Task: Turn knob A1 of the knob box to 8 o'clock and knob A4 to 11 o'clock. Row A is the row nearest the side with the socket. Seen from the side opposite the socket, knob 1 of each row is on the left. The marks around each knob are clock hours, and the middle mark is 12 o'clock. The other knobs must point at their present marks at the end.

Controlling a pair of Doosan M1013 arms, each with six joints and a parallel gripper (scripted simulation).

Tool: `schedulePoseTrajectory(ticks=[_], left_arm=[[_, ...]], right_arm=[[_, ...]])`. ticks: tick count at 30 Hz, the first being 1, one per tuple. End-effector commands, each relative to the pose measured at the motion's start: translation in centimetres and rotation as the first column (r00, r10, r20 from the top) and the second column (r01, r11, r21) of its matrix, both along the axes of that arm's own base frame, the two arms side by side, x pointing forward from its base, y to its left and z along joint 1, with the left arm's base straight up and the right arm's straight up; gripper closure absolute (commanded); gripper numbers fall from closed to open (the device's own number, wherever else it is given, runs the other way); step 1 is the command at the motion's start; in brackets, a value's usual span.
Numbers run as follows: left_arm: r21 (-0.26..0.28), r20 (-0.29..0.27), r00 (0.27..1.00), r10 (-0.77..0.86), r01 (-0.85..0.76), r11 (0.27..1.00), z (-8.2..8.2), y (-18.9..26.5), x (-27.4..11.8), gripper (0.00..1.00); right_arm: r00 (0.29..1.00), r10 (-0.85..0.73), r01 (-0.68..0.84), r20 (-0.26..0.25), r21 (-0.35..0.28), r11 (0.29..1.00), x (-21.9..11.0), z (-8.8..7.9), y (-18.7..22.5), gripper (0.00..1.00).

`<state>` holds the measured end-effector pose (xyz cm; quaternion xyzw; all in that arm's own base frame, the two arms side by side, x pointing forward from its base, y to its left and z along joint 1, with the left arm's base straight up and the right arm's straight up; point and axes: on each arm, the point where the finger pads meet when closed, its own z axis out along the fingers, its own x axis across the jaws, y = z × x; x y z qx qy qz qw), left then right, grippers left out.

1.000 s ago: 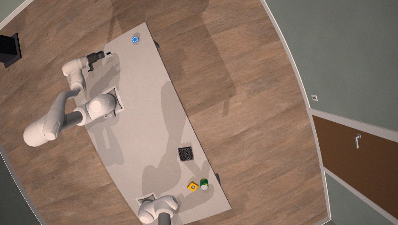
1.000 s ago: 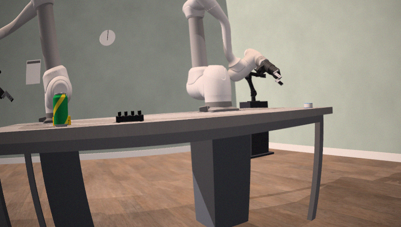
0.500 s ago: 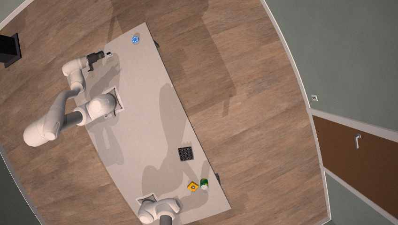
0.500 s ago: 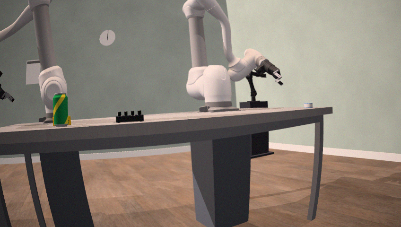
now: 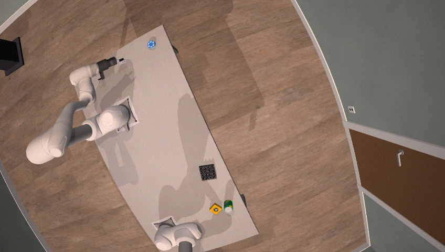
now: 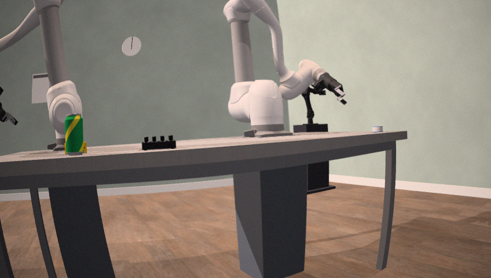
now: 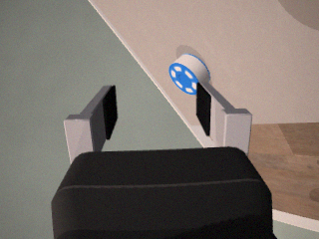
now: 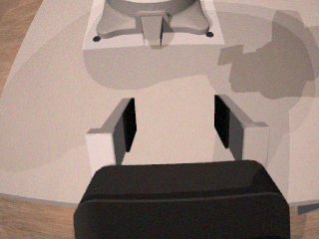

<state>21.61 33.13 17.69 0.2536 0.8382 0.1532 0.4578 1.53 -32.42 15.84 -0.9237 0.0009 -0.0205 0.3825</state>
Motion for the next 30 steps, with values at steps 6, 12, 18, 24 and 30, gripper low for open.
schedulePoseTrajectory(ticks=[6, 12, 18, 24, 30], left_arm=[[-0.001, -0.002, 1.0, -0.008, 0.008, 1.0, 0.1, 0.0, 0.2, 0.0], [-0.017, -0.017, 0.998, -0.053, 0.053, 0.998, 0.3, -0.4, 1.2, 0.0], [-0.054, -0.057, 0.986, -0.159, 0.156, 0.986, 0.9, -1.3, 3.6, 0.0], [-0.092, -0.102, 0.959, -0.263, 0.254, 0.963, 1.4, -2.3, 6.1, 0.0], [-0.157, -0.199, 0.878, -0.436, 0.411, 0.898, 2.5, -4.5, 10.5, 0.0]], right_arm=[[1.0, 0.0, 0.0, 0.0, -0.001, 1.0, 0.0, 0.0, 0.0, 0.0], [1.0, 0.0, 0.0, 0.0, -0.001, 1.0, 0.0, 0.0, 0.0, 0.0], [1.0, 0.0, 0.0, 0.0, -0.001, 1.0, 0.0, 0.0, 0.0, 0.0], [1.0, 0.0, 0.0, 0.0, -0.001, 1.0, 0.0, 0.0, 0.0, 0.0], [1.0, 0.0, 0.0, 0.0, -0.001, 1.0, 0.0, 0.0, 0.0, 0.0]])
